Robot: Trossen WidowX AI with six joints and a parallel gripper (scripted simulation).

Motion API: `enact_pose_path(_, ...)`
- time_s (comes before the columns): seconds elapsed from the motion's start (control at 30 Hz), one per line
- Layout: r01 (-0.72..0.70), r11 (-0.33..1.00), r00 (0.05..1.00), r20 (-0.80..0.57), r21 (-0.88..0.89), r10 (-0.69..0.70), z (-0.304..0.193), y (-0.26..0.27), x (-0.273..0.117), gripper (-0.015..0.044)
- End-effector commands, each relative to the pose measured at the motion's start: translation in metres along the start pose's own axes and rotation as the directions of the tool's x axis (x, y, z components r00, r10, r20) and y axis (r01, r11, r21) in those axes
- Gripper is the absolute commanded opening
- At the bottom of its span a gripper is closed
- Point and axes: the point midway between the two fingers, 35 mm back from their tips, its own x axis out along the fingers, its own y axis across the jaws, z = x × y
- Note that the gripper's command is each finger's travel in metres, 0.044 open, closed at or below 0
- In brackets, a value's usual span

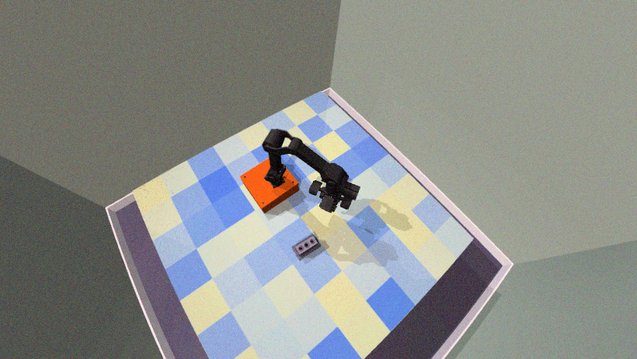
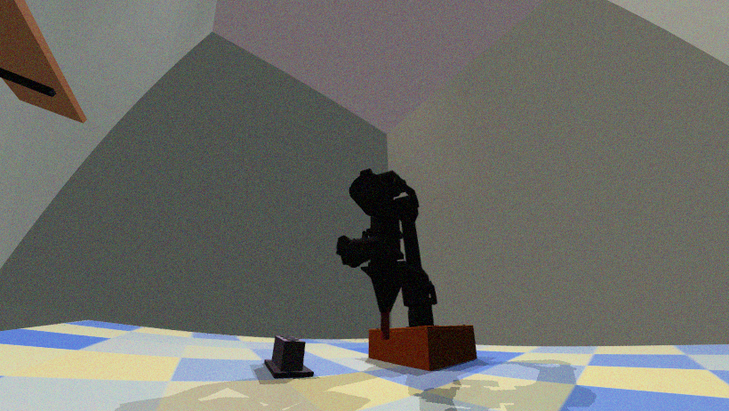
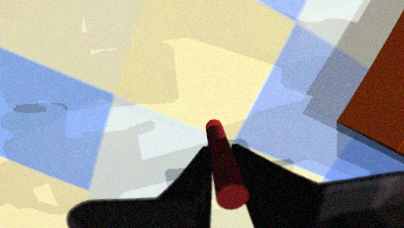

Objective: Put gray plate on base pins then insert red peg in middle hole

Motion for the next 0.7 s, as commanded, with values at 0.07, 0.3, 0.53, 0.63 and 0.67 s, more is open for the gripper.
enact_pose_path(0.07,0.009,1.000,1.000,0.000,-0.002,-0.009,0.011,0.002,0.003,0.0000)
enact_pose_path(0.3,0.008,1.000,1.000,0.000,-0.002,-0.008,0.031,0.007,0.002,0.0000)
enact_pose_path(0.53,0.007,1.000,1.000,0.001,-0.001,-0.007,0.051,0.011,0.001,0.0000)
enact_pose_path(0.63,0.005,1.000,1.000,0.003,0.003,-0.005,0.060,0.011,0.000,0.0000)
enact_pose_path(0.67,0.005,1.000,1.000,0.004,0.004,-0.005,0.063,0.012,0.000,0.0000)
